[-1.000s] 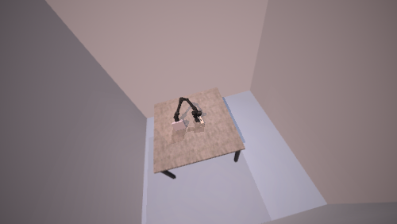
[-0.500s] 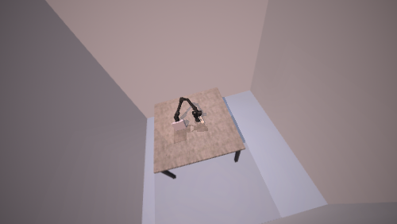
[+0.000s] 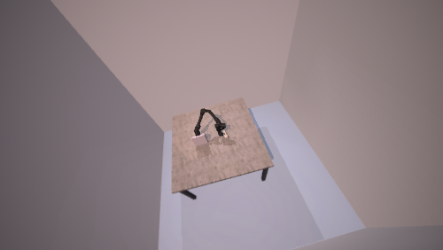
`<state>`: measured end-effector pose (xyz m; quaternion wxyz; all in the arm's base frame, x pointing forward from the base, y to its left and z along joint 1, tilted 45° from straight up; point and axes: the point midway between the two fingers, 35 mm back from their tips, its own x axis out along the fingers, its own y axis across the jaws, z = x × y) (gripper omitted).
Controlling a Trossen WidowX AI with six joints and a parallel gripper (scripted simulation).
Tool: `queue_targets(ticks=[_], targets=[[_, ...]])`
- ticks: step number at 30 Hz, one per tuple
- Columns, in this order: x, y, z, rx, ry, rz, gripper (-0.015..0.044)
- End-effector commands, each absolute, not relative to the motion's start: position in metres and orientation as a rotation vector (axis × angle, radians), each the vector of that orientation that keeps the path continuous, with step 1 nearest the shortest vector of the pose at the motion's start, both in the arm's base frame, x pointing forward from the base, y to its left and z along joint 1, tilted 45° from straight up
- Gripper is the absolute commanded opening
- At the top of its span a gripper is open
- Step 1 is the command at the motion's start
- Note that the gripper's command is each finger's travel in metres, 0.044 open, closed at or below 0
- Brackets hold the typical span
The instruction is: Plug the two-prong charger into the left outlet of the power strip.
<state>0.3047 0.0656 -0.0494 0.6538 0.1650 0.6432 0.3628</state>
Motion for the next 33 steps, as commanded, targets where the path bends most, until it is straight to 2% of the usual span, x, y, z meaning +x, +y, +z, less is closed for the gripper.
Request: queue_targets(ticks=[1, 33], targets=[[0.306, 0.066, -0.05, 0.382, 1.464, 0.823, 0.0], [0.318, 0.069, -0.048, 0.382, 1.463, 0.823, 0.0]])
